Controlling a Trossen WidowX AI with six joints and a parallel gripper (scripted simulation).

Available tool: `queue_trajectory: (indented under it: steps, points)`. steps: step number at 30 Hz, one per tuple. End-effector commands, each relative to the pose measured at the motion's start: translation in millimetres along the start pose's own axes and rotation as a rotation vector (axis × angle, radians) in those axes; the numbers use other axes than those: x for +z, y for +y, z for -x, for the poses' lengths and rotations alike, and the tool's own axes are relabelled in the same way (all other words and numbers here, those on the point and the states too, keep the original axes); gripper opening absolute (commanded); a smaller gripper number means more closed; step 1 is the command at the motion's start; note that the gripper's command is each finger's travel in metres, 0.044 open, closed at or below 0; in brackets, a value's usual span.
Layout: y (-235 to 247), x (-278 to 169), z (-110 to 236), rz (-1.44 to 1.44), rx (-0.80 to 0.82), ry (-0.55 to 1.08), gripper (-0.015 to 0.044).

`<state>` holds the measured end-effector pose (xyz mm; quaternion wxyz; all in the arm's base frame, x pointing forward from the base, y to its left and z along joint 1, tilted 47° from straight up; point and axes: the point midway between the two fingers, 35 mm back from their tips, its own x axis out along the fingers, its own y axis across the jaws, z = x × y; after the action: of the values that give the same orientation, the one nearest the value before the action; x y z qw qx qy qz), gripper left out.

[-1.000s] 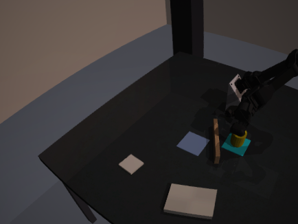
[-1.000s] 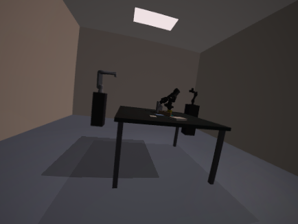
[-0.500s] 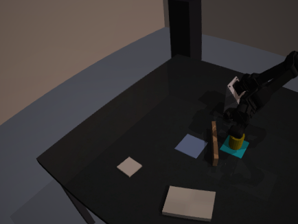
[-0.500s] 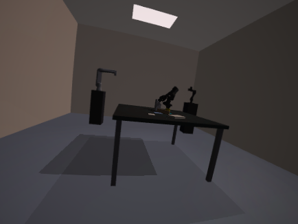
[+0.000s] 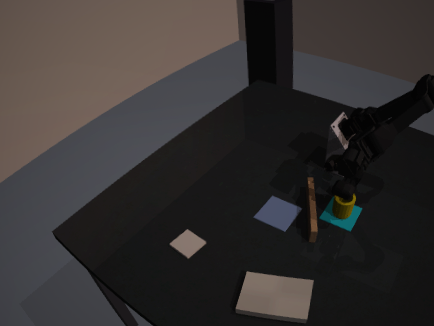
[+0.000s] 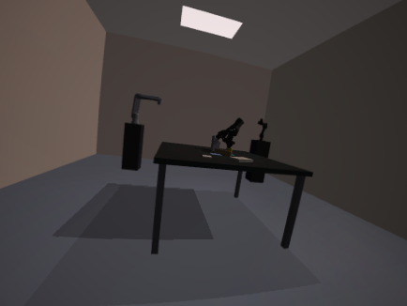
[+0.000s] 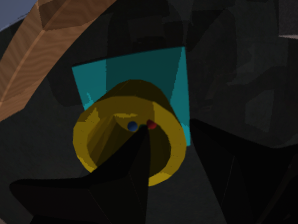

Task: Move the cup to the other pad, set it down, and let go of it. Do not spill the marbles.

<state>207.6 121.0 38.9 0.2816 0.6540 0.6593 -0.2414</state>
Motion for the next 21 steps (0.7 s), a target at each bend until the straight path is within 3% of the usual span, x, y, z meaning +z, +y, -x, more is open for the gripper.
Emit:
queue_trajectory:
  steps: [1,21]
  points:
    - [2,-1,5,0.005,0.005,0.001,0.0146]
    - [2,2,25,0.003,0.003,0.000,0.0146]
